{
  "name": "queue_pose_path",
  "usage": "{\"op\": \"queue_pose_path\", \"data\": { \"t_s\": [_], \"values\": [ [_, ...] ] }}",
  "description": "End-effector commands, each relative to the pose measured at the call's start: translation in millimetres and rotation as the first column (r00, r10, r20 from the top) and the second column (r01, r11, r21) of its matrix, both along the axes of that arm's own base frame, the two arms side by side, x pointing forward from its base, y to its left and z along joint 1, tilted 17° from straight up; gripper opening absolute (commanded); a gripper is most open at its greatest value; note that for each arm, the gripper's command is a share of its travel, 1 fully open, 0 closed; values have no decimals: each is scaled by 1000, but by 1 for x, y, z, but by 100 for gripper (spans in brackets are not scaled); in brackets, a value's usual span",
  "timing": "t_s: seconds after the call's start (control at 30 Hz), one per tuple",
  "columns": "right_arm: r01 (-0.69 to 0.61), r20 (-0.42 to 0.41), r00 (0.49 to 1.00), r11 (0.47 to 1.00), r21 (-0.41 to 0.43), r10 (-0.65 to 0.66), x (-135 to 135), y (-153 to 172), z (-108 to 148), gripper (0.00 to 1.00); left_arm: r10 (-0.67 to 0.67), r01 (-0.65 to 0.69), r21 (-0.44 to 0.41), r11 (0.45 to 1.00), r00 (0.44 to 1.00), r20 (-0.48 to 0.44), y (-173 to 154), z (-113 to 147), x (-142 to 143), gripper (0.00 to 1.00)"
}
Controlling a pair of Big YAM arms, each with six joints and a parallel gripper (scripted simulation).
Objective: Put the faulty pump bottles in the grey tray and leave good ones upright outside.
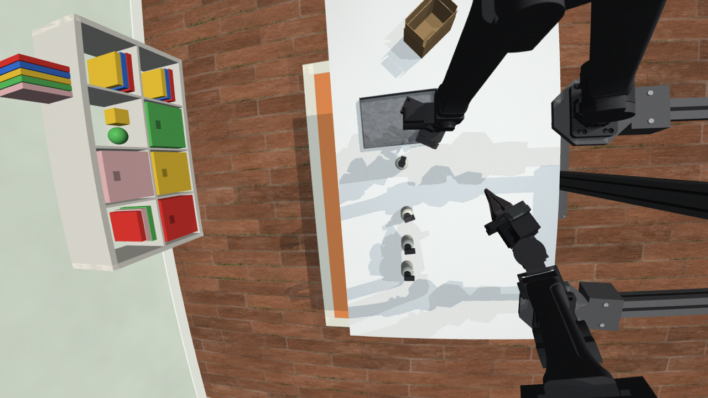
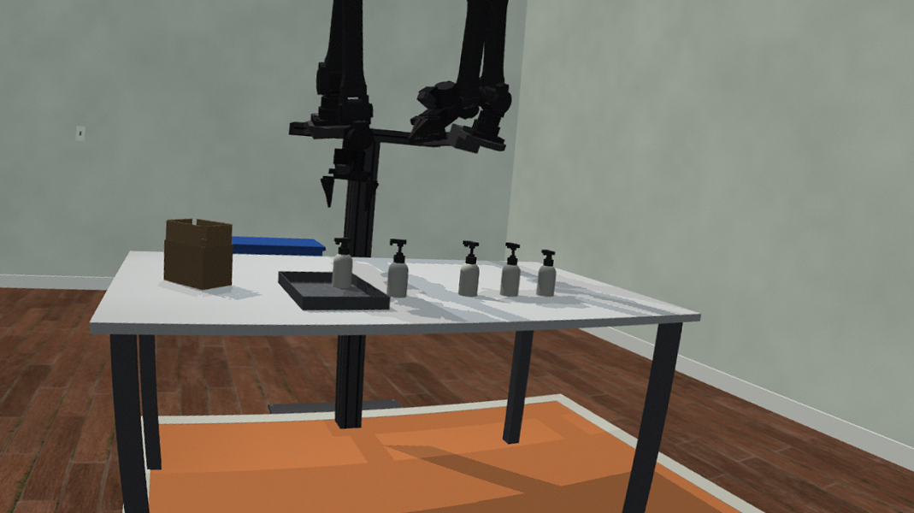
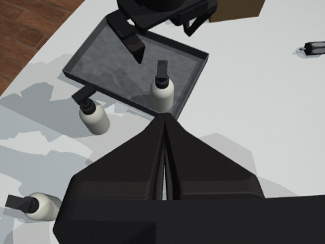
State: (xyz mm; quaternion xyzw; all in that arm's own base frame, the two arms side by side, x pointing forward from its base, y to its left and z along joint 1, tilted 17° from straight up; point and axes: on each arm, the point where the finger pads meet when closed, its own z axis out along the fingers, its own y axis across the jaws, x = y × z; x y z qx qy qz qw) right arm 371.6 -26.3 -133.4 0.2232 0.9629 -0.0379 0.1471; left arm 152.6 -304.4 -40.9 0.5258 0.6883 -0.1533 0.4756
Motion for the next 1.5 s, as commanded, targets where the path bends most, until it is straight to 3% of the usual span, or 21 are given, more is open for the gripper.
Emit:
{"op": "queue_pose_path", "data": {
  "t_s": [0.0,0.4,0.9,1.03,1.07,1.27,1.47],
  "values": [
    [-249,-38,968,967,-52,247,-3,7,24,100,-1,1,-6,1000,1000,12,-1,3,2,0],
    [-506,-87,862,855,-110,499,-10,10,62,100,-1,1,-6,1000,1000,12,-1,3,2,0],
    [-486,-85,874,868,-105,479,-12,9,64,100,-1,1,-6,1000,1000,12,-1,3,2,0],
    [-468,-88,883,879,-97,460,-10,15,56,55,-1,1,-6,1000,1000,12,-1,3,2,0],
    [-465,-88,885,880,-97,457,-9,16,56,51,-1,1,-6,1000,1000,12,-1,3,2,0],
    [-449,-82,893,889,-94,442,-6,32,52,51,-1,1,-6,1000,1000,12,-1,3,2,0],
    [-427,-78,904,900,-87,421,0,72,41,51,-1,1,-6,1000,1000,12,-1,3,2,0]
  ]
}}
